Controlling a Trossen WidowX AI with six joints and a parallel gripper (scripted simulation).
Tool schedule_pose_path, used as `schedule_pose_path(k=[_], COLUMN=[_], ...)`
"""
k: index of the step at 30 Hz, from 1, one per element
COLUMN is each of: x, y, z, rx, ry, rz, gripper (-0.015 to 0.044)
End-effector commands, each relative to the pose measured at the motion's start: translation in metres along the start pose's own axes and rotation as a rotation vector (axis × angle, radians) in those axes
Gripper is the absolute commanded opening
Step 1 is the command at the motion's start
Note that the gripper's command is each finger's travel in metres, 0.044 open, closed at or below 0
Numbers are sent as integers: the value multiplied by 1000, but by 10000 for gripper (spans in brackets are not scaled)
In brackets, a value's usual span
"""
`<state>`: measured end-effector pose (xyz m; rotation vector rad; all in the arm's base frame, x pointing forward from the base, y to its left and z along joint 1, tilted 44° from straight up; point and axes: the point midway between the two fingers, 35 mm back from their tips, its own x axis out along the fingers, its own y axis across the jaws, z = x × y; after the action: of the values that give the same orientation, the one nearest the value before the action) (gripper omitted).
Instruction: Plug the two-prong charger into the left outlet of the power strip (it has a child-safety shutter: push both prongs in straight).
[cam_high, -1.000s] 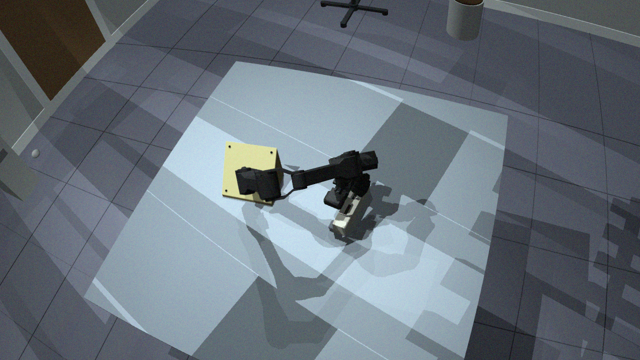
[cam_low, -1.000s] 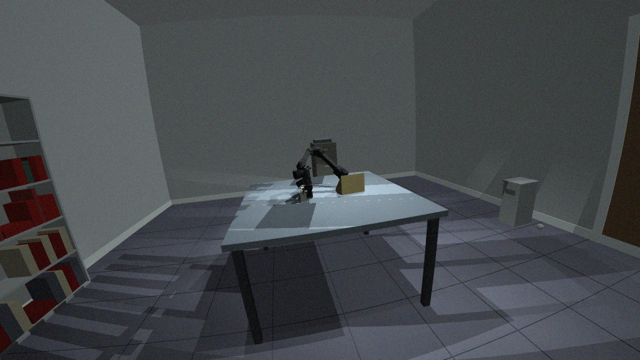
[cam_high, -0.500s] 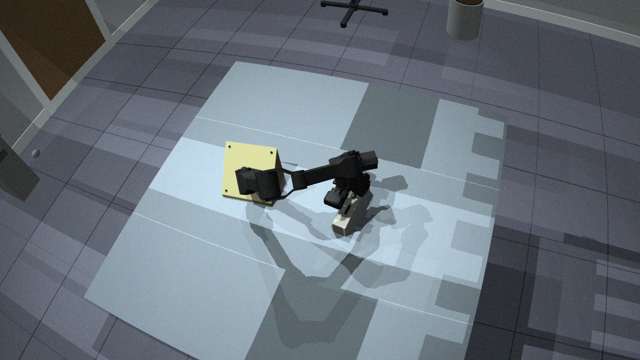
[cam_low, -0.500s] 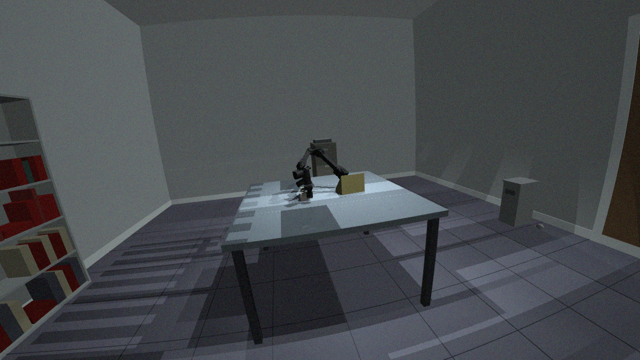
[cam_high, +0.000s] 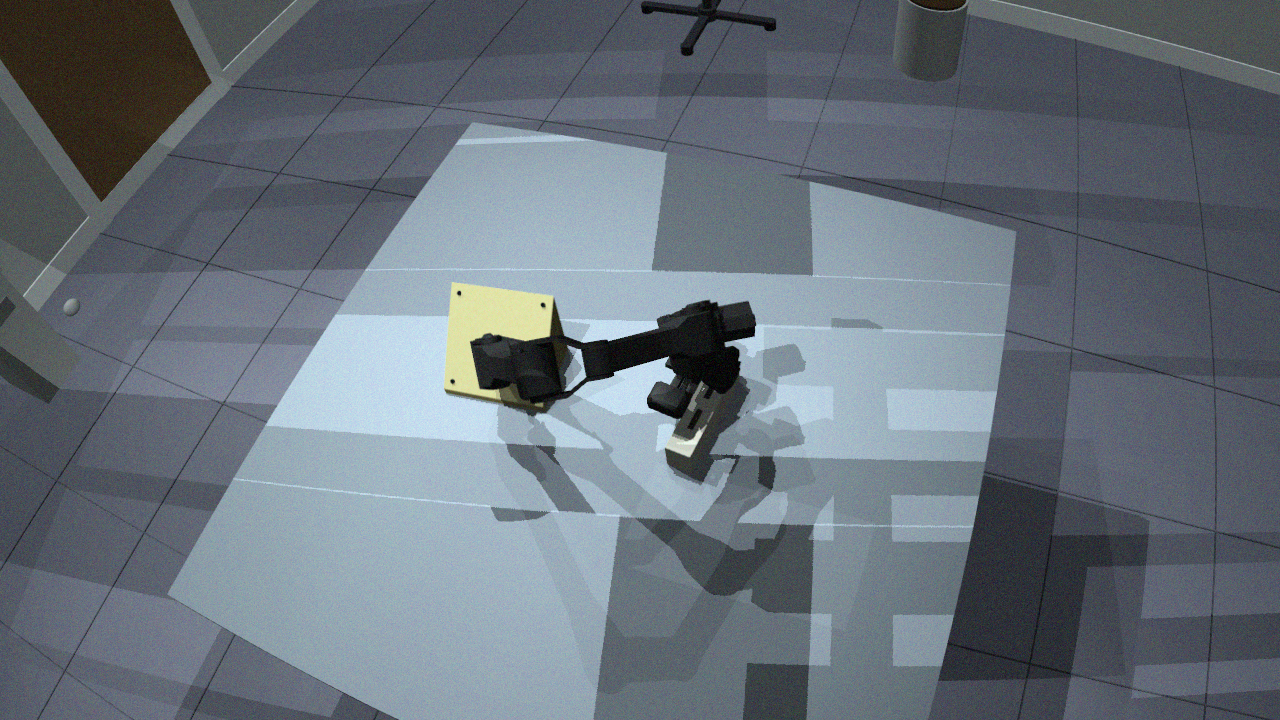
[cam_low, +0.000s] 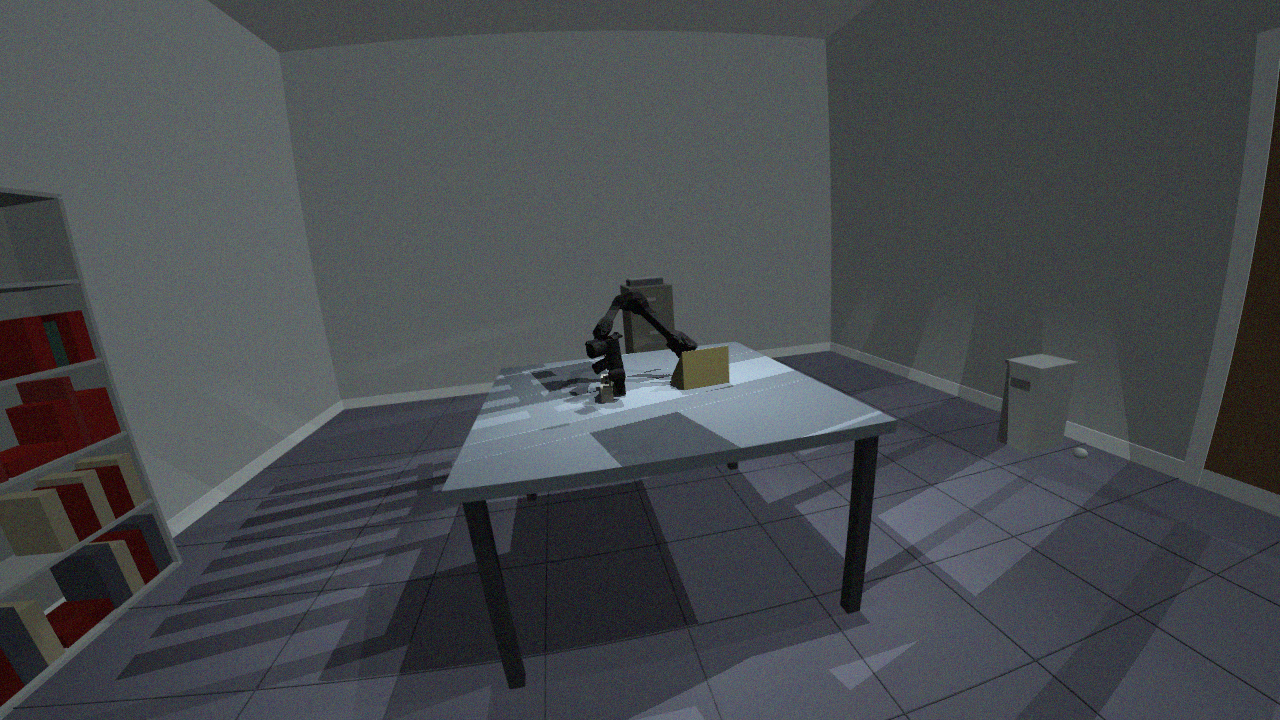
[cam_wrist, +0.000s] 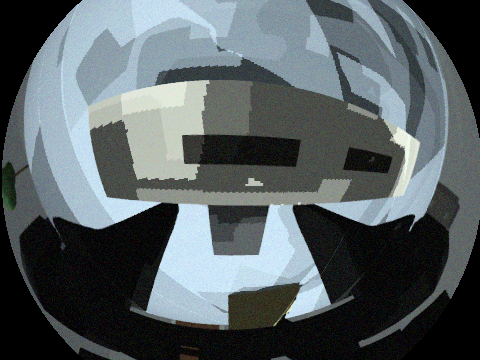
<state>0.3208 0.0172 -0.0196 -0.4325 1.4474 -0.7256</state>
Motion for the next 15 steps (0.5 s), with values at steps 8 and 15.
schedule_pose_path(k=[8, 15], x=[0, 1], y=[0, 0], z=[-4, -6], rx=[5, 8], ry=[-4, -7], rz=[-1, -1], gripper=[440, 440])
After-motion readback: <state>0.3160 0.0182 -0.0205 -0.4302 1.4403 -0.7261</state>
